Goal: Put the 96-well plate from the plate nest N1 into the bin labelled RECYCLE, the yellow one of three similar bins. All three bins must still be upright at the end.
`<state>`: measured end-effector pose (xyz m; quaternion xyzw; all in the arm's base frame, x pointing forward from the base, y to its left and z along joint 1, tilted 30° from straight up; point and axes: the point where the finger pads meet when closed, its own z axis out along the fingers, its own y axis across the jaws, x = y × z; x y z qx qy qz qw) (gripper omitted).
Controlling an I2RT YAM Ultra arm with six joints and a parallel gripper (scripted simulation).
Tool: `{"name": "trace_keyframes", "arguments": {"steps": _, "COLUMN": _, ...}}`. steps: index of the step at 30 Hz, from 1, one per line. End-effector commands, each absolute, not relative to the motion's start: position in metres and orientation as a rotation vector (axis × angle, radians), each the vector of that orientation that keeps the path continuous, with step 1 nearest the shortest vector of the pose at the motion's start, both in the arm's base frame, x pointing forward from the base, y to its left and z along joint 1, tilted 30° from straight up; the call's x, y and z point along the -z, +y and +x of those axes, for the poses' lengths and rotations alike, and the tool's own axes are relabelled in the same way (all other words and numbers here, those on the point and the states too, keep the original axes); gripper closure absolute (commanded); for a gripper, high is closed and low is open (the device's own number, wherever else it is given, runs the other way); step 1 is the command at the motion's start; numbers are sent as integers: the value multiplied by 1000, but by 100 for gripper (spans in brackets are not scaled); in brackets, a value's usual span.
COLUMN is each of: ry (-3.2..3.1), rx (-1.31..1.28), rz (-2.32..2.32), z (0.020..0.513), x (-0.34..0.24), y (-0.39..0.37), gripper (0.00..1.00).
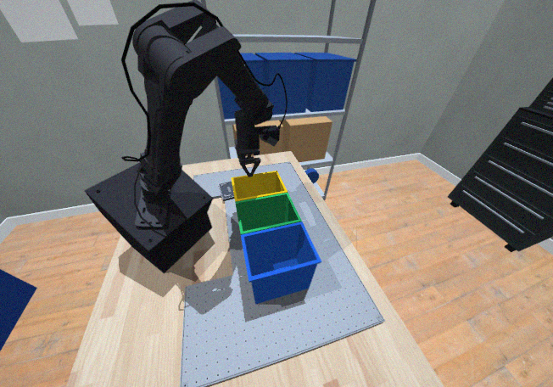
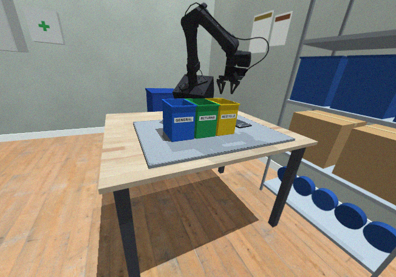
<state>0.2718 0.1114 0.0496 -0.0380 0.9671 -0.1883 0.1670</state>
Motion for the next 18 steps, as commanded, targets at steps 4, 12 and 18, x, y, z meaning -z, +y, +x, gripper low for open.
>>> {"name": "trace_keyframes", "arguments": {"steps": 4, "ry": 2705, "rx": 501, "rz": -77, "z": 278, "x": -52, "y": 139, "gripper": 18}}
{"name": "trace_keyframes", "arguments": {"steps": 12, "ry": 2710, "rx": 510, "rz": -82, "z": 268, "x": -40, "y": 160, "gripper": 18}}
{"name": "trace_keyframes", "arguments": {"steps": 18, "ry": 2711, "rx": 512, "rz": -83, "z": 263, "x": -34, "y": 171, "gripper": 18}}
